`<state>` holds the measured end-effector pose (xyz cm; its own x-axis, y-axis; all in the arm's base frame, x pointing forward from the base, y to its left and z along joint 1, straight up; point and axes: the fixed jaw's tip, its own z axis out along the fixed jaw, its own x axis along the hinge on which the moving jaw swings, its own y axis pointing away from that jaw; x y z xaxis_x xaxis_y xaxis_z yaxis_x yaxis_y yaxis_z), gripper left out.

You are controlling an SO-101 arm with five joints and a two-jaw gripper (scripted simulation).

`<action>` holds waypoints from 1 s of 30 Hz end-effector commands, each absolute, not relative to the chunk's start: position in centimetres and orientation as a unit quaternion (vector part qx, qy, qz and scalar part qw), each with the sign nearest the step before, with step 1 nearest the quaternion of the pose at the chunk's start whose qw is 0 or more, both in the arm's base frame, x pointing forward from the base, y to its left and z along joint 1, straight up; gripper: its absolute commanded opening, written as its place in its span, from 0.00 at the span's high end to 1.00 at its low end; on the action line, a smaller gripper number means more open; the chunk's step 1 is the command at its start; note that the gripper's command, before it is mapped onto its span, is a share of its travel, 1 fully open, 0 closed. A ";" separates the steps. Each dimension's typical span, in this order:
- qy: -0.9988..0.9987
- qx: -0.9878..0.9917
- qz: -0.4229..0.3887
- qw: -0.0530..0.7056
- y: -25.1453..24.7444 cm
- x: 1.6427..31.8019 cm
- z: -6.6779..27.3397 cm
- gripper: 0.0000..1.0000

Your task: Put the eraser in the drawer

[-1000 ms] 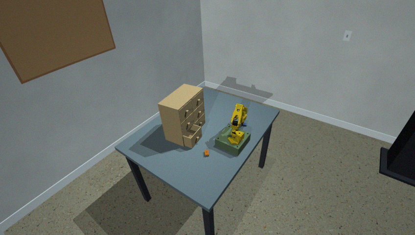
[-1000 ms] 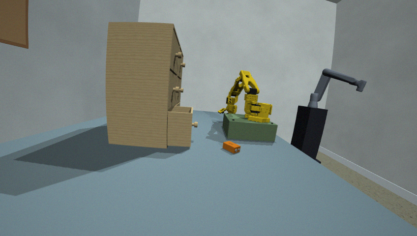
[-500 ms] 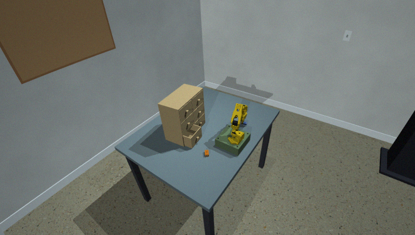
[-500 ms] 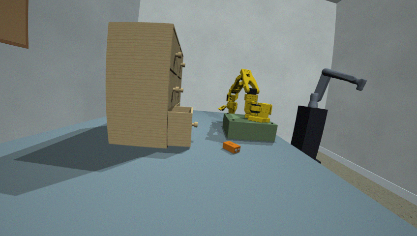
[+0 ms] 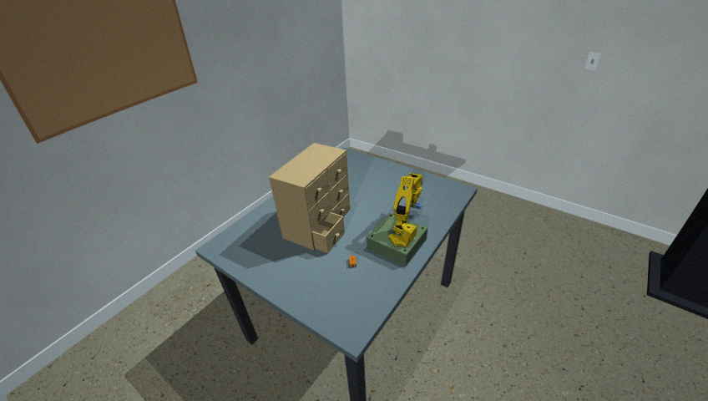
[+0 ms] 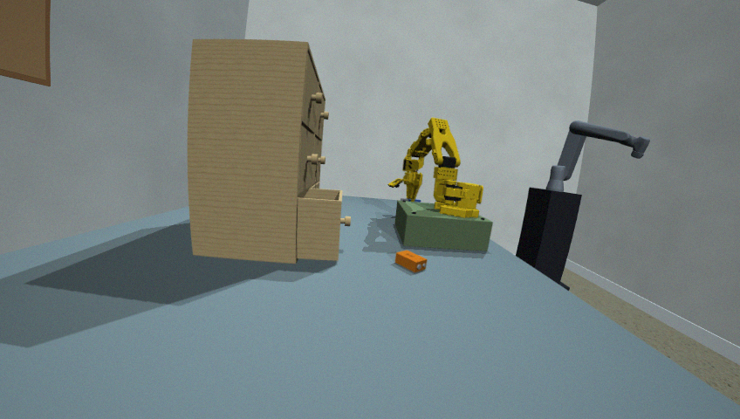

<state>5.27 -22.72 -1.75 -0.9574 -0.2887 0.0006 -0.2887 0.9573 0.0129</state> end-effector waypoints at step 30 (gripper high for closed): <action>-0.908 0.409 0.090 0.016 -22.0 5.0 5.3 1.00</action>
<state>4.89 -22.41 4.33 -0.7248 -0.6846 0.0774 -0.6881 0.7138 -0.1300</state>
